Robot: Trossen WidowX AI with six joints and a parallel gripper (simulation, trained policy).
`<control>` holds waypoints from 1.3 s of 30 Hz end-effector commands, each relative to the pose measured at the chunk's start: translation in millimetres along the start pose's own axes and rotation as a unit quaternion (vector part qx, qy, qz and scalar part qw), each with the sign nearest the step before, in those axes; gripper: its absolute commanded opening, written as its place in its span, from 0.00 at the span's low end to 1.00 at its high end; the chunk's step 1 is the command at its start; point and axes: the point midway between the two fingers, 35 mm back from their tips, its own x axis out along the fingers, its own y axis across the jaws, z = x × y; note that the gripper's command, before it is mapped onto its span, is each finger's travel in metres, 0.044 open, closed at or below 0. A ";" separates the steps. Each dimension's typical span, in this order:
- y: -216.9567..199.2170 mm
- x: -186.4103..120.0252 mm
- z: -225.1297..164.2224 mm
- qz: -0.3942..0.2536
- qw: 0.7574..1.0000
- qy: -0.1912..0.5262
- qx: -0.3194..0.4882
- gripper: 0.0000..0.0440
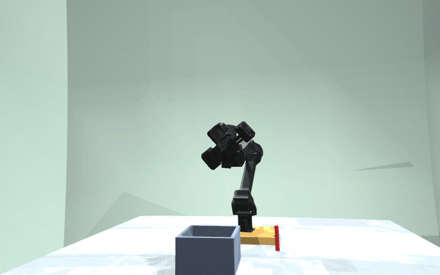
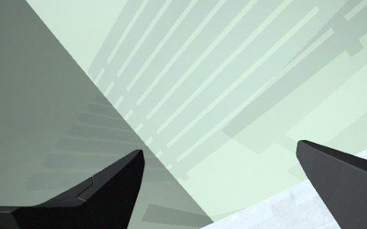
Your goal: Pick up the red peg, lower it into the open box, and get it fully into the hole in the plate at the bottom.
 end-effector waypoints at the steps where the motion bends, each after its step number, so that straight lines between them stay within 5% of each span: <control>1: 8.5 3.9 -11.3 -0.018 0.998 0.025 0.046 1.00; 19: 6.4 -14.2 -105.9 -0.189 0.938 0.198 0.214 0.98; 39: -11.4 -101.4 -198.5 -0.438 0.780 0.351 0.275 1.00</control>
